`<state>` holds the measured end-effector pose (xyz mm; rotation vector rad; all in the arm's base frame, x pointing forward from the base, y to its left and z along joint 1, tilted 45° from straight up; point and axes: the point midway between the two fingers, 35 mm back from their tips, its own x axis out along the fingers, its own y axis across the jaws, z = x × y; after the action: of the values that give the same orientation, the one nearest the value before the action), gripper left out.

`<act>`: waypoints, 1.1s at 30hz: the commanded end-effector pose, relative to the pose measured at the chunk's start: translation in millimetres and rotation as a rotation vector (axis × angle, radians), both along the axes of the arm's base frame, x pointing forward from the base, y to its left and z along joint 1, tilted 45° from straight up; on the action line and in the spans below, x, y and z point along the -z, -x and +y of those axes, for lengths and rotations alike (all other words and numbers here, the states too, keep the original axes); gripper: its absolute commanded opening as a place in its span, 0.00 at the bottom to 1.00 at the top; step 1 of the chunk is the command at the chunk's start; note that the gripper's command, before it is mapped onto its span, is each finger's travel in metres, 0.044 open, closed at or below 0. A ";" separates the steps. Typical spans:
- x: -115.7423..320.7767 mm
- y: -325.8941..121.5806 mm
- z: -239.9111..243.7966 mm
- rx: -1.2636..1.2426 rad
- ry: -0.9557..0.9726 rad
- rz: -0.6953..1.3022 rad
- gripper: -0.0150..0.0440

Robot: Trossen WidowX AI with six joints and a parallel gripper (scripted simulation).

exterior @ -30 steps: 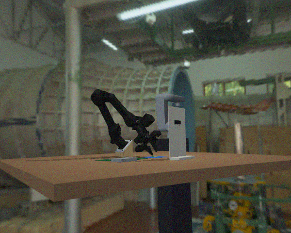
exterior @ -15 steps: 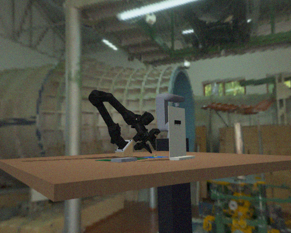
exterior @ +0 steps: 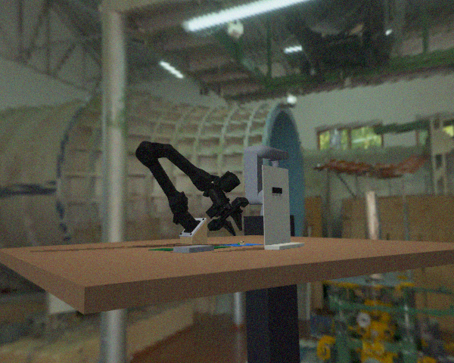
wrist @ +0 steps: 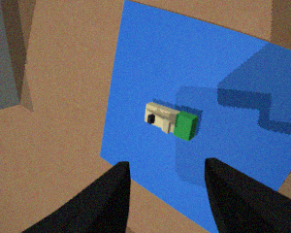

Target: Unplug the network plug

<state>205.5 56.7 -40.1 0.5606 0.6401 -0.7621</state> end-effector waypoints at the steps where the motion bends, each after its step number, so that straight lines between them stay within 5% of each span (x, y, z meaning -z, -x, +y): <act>1: -5.7 -3.6 7.7 -0.001 -0.013 -0.017 0.52; 33: -34.3 -2.8 39.7 -0.002 -0.016 -0.013 0.52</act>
<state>206.4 90.2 -11.9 0.5634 0.6438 -0.7619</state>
